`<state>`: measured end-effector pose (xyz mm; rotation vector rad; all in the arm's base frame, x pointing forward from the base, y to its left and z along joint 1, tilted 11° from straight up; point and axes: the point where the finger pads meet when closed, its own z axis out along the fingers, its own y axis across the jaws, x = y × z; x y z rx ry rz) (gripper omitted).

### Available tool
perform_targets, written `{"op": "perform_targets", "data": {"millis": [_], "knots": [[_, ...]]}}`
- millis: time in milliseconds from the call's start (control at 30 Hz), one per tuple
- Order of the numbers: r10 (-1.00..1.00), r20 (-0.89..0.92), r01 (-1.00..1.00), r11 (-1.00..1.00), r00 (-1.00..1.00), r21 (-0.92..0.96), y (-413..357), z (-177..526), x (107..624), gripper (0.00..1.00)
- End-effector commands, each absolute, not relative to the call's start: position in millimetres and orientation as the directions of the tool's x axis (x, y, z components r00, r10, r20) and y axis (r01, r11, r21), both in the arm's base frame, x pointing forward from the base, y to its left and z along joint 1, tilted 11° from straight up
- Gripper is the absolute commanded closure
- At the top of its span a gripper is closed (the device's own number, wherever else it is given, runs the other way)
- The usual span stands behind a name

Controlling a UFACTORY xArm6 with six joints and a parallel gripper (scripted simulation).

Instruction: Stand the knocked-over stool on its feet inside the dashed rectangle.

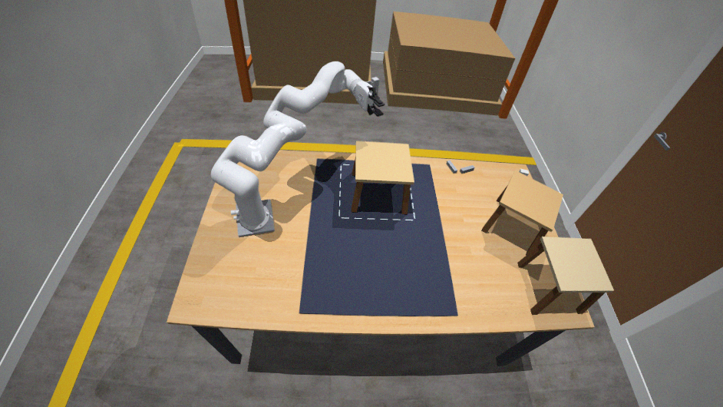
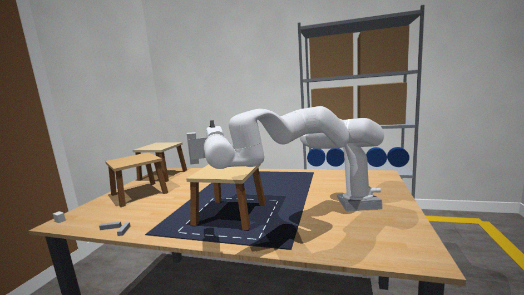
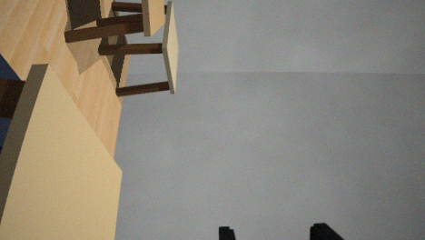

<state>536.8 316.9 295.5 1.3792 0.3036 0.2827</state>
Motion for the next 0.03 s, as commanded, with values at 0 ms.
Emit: {"op": "perform_targets", "data": {"millis": [0], "knots": [[0.371,-0.041,-0.023,0.165,0.928,0.986,317.0,297.9,536.6,0.55]]}}
